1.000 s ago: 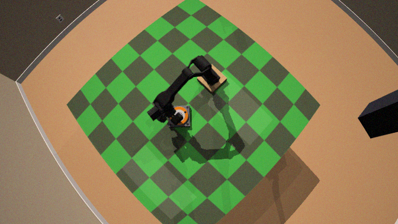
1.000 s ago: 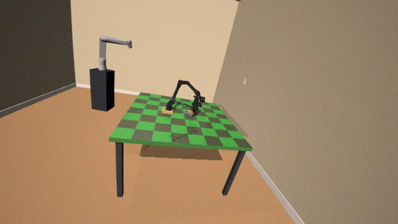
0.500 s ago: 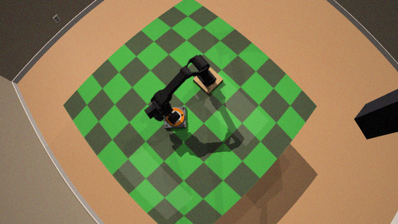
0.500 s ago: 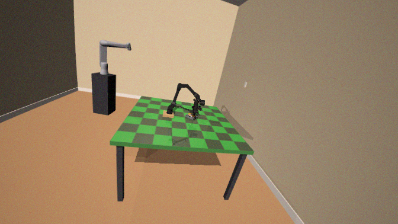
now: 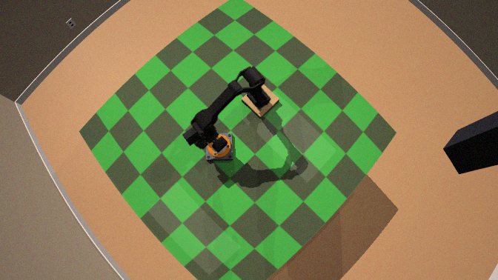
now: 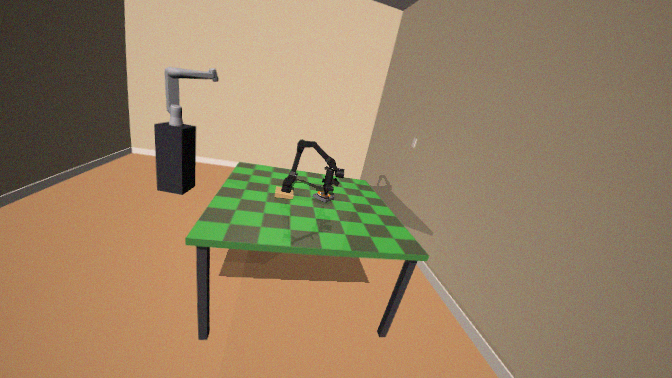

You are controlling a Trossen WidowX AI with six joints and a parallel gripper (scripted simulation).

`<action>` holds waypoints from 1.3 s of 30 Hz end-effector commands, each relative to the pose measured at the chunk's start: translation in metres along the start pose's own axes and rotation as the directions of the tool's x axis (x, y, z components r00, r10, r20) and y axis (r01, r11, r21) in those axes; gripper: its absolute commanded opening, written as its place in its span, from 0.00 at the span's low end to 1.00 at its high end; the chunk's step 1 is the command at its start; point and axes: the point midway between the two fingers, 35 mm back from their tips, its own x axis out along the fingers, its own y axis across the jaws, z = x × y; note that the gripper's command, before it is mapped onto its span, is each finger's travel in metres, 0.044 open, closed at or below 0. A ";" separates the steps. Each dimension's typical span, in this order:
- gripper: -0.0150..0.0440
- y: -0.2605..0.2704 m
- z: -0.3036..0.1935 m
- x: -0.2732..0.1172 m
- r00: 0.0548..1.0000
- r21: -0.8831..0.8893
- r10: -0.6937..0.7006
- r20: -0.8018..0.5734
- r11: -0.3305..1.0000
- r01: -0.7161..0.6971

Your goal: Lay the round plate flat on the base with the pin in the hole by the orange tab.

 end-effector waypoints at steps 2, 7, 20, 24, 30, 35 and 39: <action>0.25 0.001 -0.009 0.003 1.000 -0.006 0.005 -0.014 1.000 -0.005; 0.25 0.002 -0.014 0.002 1.000 -0.006 0.005 -0.014 1.000 -0.005; 0.25 0.004 -0.022 0.002 1.000 -0.006 0.005 -0.015 1.000 -0.005; 0.25 0.005 -0.024 0.003 1.000 -0.006 0.005 -0.015 1.000 -0.005; 0.25 0.005 -0.023 -0.012 1.000 -0.006 0.005 -0.015 1.000 -0.005; 0.25 0.004 -0.025 -0.038 1.000 -0.006 0.005 -0.015 1.000 -0.005; 0.25 0.004 -0.025 -0.035 1.000 0.000 0.001 -0.013 1.000 -0.001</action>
